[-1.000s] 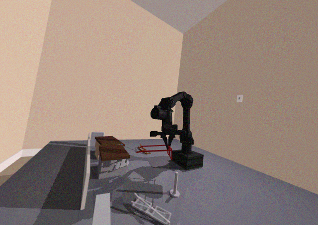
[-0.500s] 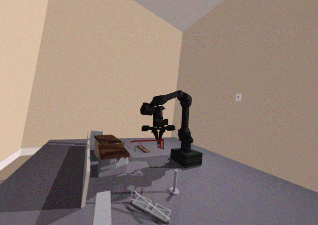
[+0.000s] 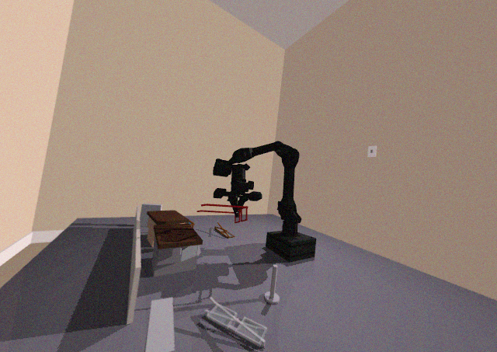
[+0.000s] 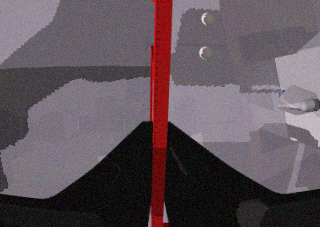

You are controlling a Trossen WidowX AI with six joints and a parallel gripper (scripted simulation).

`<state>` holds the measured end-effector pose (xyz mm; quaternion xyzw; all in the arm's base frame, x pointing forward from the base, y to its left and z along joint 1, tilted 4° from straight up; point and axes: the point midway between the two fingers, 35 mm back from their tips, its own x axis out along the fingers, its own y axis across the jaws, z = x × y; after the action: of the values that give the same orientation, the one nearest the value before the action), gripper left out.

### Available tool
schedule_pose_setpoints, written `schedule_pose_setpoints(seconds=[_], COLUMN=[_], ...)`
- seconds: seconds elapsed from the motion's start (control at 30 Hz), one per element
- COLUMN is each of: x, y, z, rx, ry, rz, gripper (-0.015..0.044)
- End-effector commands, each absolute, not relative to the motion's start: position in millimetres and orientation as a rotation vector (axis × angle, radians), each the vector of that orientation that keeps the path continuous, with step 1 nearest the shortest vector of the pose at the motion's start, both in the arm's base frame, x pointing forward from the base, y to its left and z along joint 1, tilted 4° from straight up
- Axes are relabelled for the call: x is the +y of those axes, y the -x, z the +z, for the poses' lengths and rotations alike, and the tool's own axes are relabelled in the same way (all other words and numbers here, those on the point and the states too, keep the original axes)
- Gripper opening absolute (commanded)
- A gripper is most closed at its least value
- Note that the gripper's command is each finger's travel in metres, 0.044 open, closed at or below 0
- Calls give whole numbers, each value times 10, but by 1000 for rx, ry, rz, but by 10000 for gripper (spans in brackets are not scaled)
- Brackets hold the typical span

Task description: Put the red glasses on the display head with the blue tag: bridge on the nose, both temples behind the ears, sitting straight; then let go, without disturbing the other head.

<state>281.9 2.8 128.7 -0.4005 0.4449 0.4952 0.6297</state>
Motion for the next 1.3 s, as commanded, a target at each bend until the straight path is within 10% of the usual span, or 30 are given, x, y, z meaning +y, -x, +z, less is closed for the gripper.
schedule_pose_setpoints(seconds=[0.0,1.27], x=[-109,-1643], y=[-2828,-2377], z=[1335,1748], rx=[971,606], ry=[946,1420], rz=[1142,1053], gripper=[0,0])
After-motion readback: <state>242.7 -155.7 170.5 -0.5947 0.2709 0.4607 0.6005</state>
